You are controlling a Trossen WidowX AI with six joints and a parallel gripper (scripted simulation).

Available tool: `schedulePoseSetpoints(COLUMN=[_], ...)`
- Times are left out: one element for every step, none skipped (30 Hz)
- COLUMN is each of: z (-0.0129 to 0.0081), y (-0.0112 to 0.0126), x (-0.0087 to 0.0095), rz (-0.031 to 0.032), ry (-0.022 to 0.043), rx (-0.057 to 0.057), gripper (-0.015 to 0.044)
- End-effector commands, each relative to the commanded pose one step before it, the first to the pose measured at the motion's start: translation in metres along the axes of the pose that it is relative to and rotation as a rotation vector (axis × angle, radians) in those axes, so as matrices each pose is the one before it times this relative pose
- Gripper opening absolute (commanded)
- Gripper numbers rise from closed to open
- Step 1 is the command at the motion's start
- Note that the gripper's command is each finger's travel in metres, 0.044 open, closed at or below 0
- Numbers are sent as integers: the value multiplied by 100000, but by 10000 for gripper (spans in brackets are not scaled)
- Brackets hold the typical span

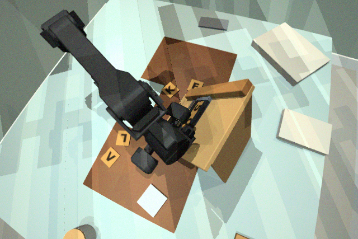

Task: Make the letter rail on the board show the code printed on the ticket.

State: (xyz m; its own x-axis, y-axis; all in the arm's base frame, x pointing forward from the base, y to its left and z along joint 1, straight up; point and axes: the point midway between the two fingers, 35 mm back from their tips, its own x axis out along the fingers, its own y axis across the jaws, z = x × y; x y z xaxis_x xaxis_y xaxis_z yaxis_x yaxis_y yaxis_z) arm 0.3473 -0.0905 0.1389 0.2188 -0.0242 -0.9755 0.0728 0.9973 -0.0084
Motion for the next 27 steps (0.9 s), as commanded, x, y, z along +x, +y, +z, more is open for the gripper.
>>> schedulePoseSetpoints(z=[-454,-107,-108,0,-56,-99,-113,-67,-118,-112,-112,0,-58,-100,-113,-67,-115,0,0,-8,0,213,-67,-123,-167,-179,-189], y=[-5,-1,-1,0,1,2,2,2,6,3,3,0,3,4,3,2,5,0,0,6,0,78,416,677,805,770,733], x=[-510,-125,-125,0,-61,-109,-123,-73,-117,-122,-122,0,-59,-108,-122,-73,-119,0,0,6,0,-67,-425,-707,-872,-873,-871], rz=[408,0,0,0,0,0,0,0,0,0,0,0,0,0,0,0,0,0,0,1,0,-644,-790,-1224,-1349,-1169,-984], ry=[-1,10,10,0,5,9,10,6,10,10,10,0,5,9,10,6,10,0,0,0,0,-841,-1615,-2748,-3485,-3582,-3665], rx=[-126,0,0,0,0,0,0,0,0,0,0,0,0,0,0,0,0,0,0,0,0,341,-367,-566,-617,-522,-421], gripper=[0,0,0,0,0,0,0,0,0,0,0,0,0,0,0,0,0,0,0,0,0,26,53,79,105,131,157])
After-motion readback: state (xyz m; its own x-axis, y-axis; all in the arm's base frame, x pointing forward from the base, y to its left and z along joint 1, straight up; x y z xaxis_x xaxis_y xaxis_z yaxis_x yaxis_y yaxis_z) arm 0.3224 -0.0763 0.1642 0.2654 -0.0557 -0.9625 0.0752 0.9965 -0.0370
